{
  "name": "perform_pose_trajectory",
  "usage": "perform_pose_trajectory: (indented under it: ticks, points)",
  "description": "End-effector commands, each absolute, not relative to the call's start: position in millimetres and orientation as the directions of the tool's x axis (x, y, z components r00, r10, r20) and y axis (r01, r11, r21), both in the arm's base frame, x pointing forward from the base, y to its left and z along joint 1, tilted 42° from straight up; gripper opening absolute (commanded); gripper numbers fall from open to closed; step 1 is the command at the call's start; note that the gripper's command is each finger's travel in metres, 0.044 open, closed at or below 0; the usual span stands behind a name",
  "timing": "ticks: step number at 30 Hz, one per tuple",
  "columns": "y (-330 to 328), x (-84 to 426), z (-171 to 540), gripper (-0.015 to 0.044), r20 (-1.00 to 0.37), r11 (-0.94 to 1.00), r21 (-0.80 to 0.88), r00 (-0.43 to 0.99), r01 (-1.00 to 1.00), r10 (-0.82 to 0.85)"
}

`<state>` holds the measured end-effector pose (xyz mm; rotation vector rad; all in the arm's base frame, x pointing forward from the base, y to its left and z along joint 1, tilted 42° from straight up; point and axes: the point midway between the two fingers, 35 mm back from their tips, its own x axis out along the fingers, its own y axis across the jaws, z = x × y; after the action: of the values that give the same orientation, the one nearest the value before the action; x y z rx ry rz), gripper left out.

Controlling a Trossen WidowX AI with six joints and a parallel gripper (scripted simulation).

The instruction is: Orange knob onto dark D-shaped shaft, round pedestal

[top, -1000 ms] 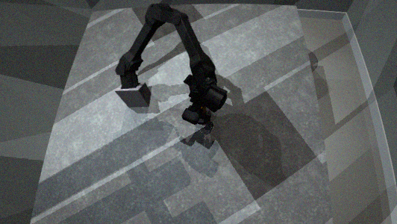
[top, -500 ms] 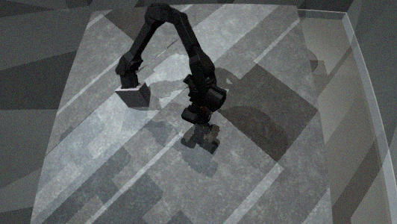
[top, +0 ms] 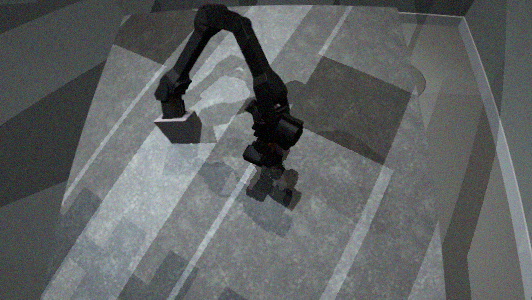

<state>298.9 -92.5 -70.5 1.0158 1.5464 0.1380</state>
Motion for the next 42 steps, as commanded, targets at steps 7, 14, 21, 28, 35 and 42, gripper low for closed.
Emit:
perform_pose_trajectory:
  ticks: [7, 14, 21, 28, 35, 42]
  points:
    - [-92.6, 298.8, -69.9, 0.0, -0.748, 0.608, 0.603, 0.104, 0.516, 0.655]
    - [-94.7, 299.3, -66.5, 0.0, -0.748, 0.596, 0.596, 0.104, 0.538, 0.655]
    - [-95.3, 301.0, -68.2, 0.0, -0.748, 0.501, 0.533, 0.104, 0.682, 0.655]
    - [-93.6, 300.0, -70.0, 0.0, -0.748, 0.501, 0.533, 0.104, 0.682, 0.655]
    - [-93.8, 299.1, -67.8, 0.0, -0.748, 0.501, 0.533, 0.104, 0.682, 0.655]
    - [-95.0, 300.5, -67.2, 0.0, -0.748, 0.501, 0.533, 0.104, 0.682, 0.655]
